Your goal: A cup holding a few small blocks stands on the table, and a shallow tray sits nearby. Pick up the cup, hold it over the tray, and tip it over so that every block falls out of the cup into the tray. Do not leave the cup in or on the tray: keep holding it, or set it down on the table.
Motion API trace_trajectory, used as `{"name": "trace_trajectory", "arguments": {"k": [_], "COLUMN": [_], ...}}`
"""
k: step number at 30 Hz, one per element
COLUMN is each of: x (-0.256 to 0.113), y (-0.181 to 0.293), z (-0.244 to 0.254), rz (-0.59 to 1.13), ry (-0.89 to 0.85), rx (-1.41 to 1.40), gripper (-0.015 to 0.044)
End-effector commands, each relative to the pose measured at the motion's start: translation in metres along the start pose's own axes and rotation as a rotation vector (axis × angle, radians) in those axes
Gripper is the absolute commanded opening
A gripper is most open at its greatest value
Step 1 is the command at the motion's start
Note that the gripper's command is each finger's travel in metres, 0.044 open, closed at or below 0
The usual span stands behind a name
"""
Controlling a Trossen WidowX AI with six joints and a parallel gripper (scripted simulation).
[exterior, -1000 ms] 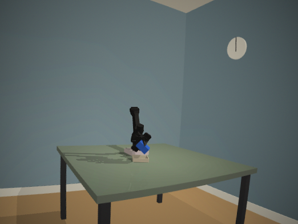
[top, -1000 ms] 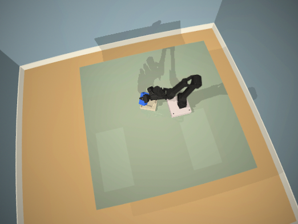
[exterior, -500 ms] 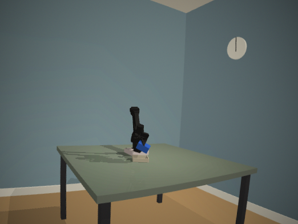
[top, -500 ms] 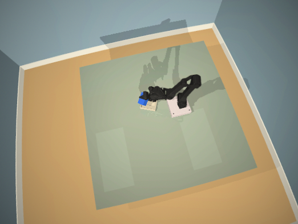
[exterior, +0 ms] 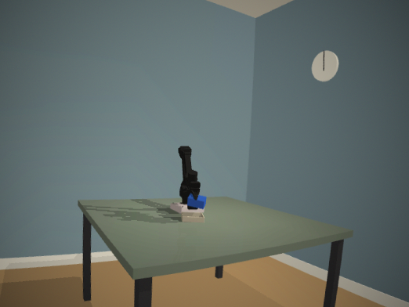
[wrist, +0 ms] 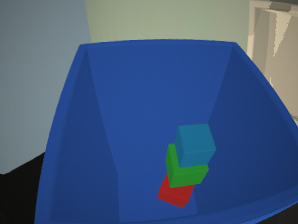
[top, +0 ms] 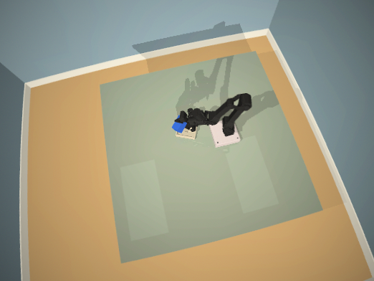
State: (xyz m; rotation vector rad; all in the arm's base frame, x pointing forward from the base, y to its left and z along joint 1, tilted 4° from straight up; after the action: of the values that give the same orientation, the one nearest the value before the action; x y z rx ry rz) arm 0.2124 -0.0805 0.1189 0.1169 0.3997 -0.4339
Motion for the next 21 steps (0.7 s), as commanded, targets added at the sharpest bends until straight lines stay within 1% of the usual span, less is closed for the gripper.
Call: {"name": "trace_trajectory", "arguments": {"k": [1,21], "x": [0.0003,0.0024], "y": [0.0000,0.0002], "z": [-0.0003,-0.0023], "rz": [-0.004,-0.003], "ry": [-0.004,-0.004], "rx": [0.089,0.526], "gripper": [0.0000,0.0000]}}
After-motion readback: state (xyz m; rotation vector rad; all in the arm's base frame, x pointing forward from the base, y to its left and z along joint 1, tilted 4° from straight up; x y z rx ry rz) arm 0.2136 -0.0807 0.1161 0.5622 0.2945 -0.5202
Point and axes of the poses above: the point midway between the two fingers, 35 mm back from their tips, its own x axis out along the fingers, its own z axis across the jaws, y = z × x, the point moved 10 cm from there along -x, back along the fingers, and after that the axes turned 4 degrees about x, right-handed, at the moved point
